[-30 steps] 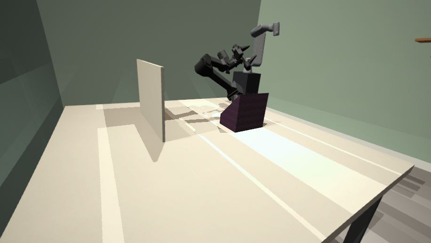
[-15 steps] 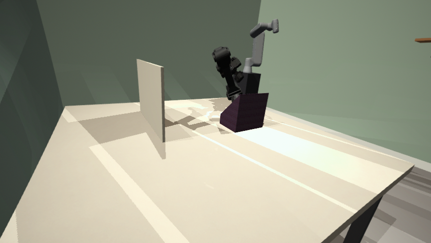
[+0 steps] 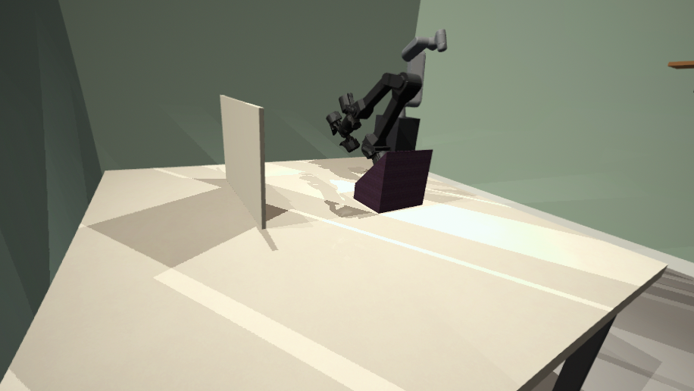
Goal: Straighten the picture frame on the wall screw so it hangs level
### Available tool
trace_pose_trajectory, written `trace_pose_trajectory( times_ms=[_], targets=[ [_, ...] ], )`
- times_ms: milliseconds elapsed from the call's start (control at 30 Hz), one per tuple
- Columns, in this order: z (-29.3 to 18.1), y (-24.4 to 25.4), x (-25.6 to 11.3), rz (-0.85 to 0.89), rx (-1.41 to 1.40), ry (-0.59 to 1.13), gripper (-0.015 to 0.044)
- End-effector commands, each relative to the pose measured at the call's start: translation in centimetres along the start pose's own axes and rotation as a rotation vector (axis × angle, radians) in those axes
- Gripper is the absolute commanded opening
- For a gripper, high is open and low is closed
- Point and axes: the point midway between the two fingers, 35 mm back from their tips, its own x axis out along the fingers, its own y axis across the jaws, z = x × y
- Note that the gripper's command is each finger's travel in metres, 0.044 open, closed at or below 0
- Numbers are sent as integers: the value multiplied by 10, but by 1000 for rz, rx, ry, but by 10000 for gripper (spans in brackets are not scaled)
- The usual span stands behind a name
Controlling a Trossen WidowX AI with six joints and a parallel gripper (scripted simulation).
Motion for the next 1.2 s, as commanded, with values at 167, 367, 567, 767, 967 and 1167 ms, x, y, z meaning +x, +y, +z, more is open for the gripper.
trace_pose_trajectory(
  times_ms=[167, 367, 567, 767, 967, 1167],
  targets=[
    [-129, 26, -59, 227, 7, 731, 260],
    [-180, 40, -138, 405, 20, 1197, 260],
    [-192, 43, -220, 580, 39, 1603, 260],
    [-192, 43, -222, 586, 40, 1616, 260],
    [-192, 43, -222, 586, 40, 1616, 260],
    [-192, 43, -222, 586, 40, 1616, 260]
  ],
)
